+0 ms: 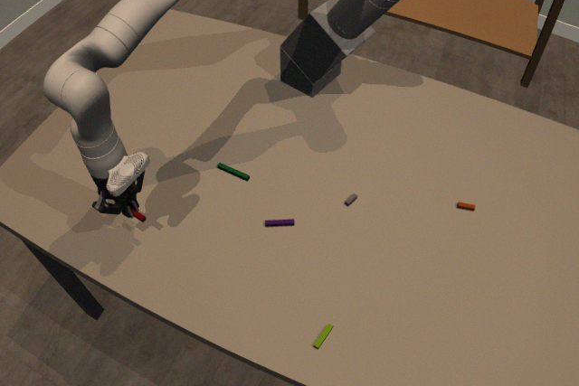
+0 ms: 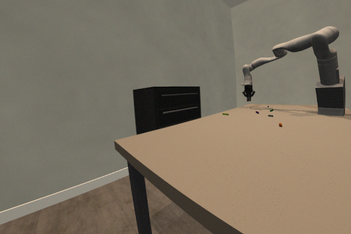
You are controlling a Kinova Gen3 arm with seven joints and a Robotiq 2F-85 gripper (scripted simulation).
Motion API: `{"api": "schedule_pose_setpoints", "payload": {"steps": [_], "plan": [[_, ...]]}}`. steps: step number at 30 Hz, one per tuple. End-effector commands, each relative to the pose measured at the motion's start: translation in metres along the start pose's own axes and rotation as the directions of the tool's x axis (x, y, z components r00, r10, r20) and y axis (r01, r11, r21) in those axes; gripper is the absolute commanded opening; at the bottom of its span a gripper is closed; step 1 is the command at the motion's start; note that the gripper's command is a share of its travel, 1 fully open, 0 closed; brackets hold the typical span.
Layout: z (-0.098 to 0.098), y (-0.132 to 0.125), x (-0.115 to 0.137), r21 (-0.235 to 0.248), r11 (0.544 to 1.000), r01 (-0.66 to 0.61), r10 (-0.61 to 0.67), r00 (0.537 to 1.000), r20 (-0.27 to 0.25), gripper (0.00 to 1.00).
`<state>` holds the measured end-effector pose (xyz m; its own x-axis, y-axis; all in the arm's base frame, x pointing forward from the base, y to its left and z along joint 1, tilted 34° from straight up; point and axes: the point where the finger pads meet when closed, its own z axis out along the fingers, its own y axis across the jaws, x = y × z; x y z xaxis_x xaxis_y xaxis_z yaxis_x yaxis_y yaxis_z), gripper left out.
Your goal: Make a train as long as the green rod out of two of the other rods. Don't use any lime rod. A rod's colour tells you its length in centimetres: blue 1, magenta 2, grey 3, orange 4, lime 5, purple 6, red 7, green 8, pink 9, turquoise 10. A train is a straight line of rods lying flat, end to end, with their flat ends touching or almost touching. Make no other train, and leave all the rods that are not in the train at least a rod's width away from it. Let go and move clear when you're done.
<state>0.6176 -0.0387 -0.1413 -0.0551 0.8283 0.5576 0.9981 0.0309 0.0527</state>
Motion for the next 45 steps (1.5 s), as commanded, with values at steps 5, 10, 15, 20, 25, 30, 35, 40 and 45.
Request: {"api": "schedule_pose_setpoints", "payload": {"steps": [5, 10, 15, 20, 25, 30, 35, 40, 45], "plan": [[-0.025, 0.004, -0.005, -0.017, 1.0, -0.002, 0.002, 1.0, 0.011, 0.05], [-0.026, 0.004, -0.005, -0.017, 1.0, -0.002, 0.002, 1.0, 0.011, 0.05], [-0.026, 0.002, -0.009, -0.017, 1.0, -0.004, 0.005, 1.0, 0.011, 0.05], [-0.028, -0.018, -0.041, -0.017, 0.999, -0.031, 0.031, 0.999, 0.015, 0.05], [-0.029, -0.051, -0.083, -0.018, 0.997, -0.069, 0.07, 0.997, 0.017, 0.05], [-0.028, -0.086, -0.121, -0.018, 0.994, -0.106, 0.106, 0.994, 0.014, 0.05], [-0.026, -0.109, -0.141, -0.018, 0.992, -0.128, 0.128, 0.992, 0.01, 0.05], [-0.026, -0.118, -0.148, -0.019, 0.991, -0.136, 0.136, 0.991, 0.008, 0.05], [-0.026, -0.118, -0.148, -0.019, 0.991, -0.136, 0.136, 0.991, 0.008, 0.05]]}}
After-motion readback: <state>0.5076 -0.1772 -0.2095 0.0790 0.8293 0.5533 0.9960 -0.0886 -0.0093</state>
